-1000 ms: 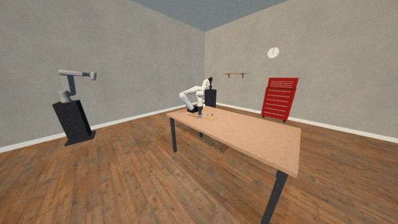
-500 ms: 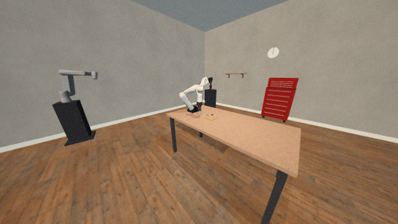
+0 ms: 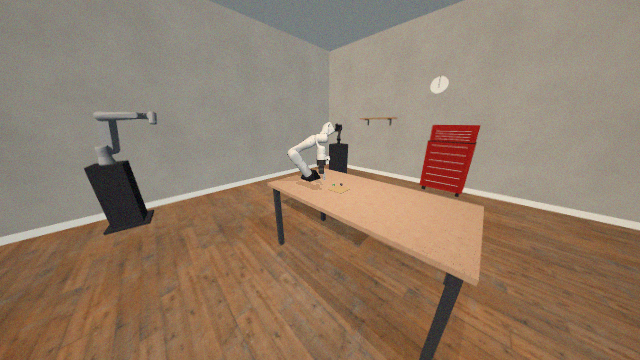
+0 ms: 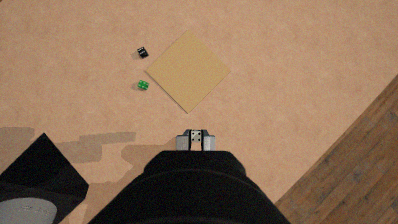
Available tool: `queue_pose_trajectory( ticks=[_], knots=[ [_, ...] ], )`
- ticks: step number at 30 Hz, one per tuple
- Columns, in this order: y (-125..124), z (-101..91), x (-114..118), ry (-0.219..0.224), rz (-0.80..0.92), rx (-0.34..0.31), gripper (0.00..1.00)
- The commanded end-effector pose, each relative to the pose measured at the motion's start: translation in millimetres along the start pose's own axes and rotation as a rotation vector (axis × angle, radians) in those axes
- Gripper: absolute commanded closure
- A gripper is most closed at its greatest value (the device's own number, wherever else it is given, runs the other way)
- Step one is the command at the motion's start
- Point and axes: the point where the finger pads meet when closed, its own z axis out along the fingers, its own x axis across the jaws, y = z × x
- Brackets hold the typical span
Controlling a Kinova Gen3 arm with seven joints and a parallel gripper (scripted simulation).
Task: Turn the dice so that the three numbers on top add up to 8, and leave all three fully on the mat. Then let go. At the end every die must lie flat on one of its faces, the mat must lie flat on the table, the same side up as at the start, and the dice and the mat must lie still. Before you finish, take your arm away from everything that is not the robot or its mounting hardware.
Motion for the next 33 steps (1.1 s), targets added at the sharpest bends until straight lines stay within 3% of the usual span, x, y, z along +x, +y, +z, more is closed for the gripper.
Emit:
queue_pose_trajectory(
  ticks=[1, 10, 19, 33],
  knots=[
    [-1.5, -3.0, -1.4, -0.003, 0.003, 0.003, 0.66],
    [-3.5, -3.0, -1.5, -0.004, -0.016, 0.001, 0.66],
    [-18.6, -2.6, -2.5, -0.006, -0.161, -0.011, 0.66],
    [-87.3, 0.6, -18.0, -0.019, -0.780, -0.041, 0.66]
  ],
)
